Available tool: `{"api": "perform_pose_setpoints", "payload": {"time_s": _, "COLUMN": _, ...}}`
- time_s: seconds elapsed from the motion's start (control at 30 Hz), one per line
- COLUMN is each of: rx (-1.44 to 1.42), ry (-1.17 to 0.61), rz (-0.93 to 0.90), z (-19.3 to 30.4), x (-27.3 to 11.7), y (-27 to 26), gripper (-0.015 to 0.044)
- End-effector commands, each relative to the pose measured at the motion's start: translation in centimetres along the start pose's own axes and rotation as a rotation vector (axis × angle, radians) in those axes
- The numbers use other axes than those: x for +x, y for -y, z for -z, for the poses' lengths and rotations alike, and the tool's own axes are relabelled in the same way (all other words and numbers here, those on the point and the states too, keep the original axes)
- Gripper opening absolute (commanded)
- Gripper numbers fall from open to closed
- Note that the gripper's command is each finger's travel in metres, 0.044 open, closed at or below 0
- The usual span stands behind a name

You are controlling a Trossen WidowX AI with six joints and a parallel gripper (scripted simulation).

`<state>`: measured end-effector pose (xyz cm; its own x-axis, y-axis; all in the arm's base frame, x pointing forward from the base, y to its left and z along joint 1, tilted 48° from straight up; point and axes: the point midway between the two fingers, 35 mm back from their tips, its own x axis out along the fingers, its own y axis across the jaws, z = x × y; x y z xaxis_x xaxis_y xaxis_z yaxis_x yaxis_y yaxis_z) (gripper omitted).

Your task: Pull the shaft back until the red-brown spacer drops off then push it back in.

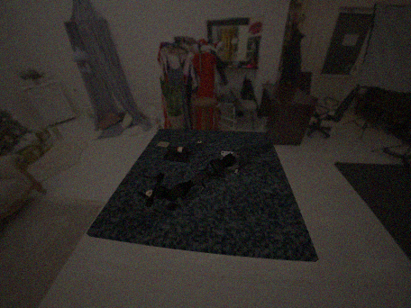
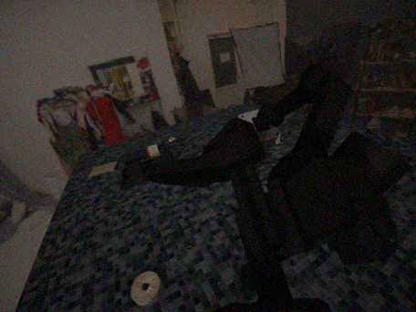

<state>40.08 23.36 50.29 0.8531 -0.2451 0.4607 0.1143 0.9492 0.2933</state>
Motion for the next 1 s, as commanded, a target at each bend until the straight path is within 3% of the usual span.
{"api": "perform_pose_setpoints", "payload": {"time_s": 0.0, "rx": -0.002, "ry": 0.0, "rz": -0.002, "z": 0.1, "x": 0.0, "y": 0.0, "gripper": 0.0426}}
{"api": "perform_pose_setpoints", "payload": {"time_s": 0.13, "rx": -0.061, "ry": -0.007, "rz": -0.04, "z": 2.2, "x": 0.9, "y": 0.4, "gripper": 0.044}}
{"api": "perform_pose_setpoints", "payload": {"time_s": 0.4, "rx": -0.27, "ry": -0.103, "rz": -0.194, "z": 11.6, "x": 3.6, "y": 4.1, "gripper": 0.044}}
{"api": "perform_pose_setpoints", "payload": {"time_s": 0.7, "rx": -0.415, "ry": -0.335, "rz": -0.34, "z": 22.8, "x": 4.4, "y": 12.4, "gripper": 0.044}}
{"api": "perform_pose_setpoints", "payload": {"time_s": 0.97, "rx": -0.422, "ry": -0.598, "rz": -0.412, "z": 30.7, "x": 1.9, "y": 21.7, "gripper": 0.044}}
